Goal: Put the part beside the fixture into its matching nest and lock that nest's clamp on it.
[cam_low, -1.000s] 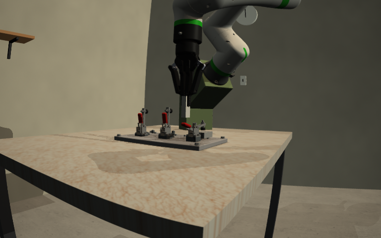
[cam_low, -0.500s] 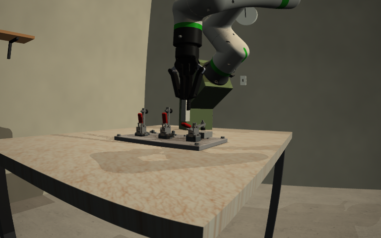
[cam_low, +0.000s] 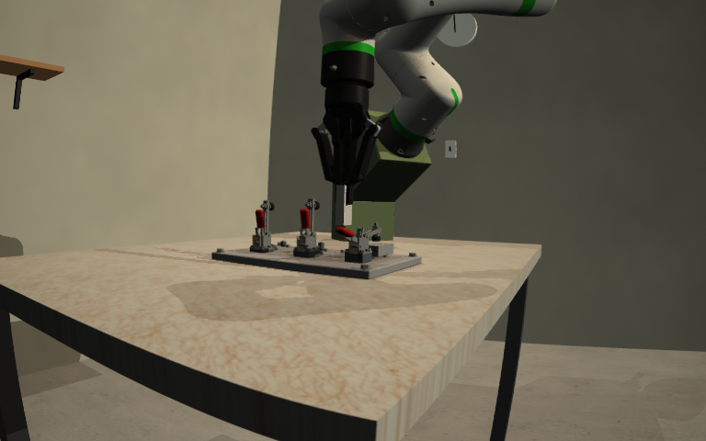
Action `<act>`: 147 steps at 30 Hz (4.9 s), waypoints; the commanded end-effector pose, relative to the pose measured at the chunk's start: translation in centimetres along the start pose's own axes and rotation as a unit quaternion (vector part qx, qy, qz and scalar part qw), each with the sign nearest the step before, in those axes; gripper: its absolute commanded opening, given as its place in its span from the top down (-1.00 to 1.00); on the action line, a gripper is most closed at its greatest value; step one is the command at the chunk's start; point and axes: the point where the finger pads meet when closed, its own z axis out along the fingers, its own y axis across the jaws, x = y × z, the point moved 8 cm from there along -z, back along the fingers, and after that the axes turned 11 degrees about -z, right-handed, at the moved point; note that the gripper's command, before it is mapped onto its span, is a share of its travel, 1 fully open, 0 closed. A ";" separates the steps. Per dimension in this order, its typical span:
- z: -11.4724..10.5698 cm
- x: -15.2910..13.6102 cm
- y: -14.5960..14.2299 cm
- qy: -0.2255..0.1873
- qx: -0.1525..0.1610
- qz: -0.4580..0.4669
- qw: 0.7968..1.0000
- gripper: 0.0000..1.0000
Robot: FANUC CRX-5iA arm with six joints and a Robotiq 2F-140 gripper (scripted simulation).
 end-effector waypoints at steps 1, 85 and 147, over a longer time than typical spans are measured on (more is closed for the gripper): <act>0.1 0.0 0.0 0.000 0.000 0.000 1.000 1.00; 0.9 0.0 0.0 0.000 0.000 0.000 1.000 1.00; 1.5 0.0 0.0 0.000 0.000 0.000 1.000 1.00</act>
